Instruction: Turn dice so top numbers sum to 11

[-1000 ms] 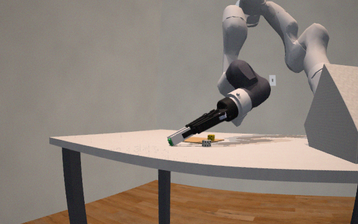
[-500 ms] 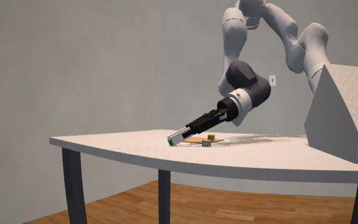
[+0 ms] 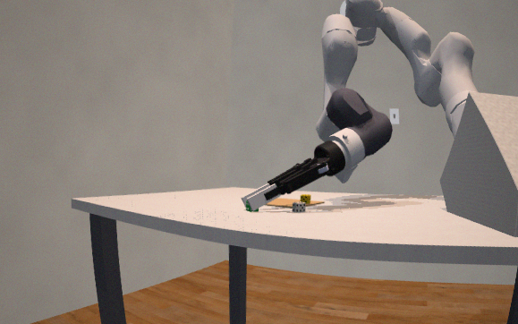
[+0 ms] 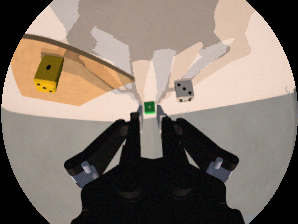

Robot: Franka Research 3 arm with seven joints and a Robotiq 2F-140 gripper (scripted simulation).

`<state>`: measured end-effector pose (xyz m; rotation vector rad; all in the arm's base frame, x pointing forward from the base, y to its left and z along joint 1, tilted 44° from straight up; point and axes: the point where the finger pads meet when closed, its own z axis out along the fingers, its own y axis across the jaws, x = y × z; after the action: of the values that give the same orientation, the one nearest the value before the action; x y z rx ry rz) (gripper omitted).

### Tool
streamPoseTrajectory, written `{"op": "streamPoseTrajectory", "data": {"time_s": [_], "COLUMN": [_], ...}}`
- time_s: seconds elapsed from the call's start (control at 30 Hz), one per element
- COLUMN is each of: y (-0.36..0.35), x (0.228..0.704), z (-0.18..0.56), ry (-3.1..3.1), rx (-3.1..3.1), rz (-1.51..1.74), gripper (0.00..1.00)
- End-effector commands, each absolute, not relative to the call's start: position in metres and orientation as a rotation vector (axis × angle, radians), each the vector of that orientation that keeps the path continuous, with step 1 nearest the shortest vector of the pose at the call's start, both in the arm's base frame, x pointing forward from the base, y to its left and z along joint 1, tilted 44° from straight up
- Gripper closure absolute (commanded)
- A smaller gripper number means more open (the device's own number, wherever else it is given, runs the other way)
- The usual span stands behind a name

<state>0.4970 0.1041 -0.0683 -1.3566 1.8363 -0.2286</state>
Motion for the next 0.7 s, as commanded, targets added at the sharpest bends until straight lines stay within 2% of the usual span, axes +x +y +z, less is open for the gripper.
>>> {"op": "streamPoseTrajectory", "data": {"time_s": [0.0, 0.07, 0.67], "y": [0.1038, 0.1038, 0.1038], "x": [0.4977, 0.4977, 0.4977], "z": [-0.0680, -0.0680, -0.0680], "ry": [1.830, 1.830, 1.830], "rx": [-1.349, -1.349, -1.349], "rz": [-0.295, -0.295, -0.295], "gripper": [0.81, 0.79, 0.79]}}
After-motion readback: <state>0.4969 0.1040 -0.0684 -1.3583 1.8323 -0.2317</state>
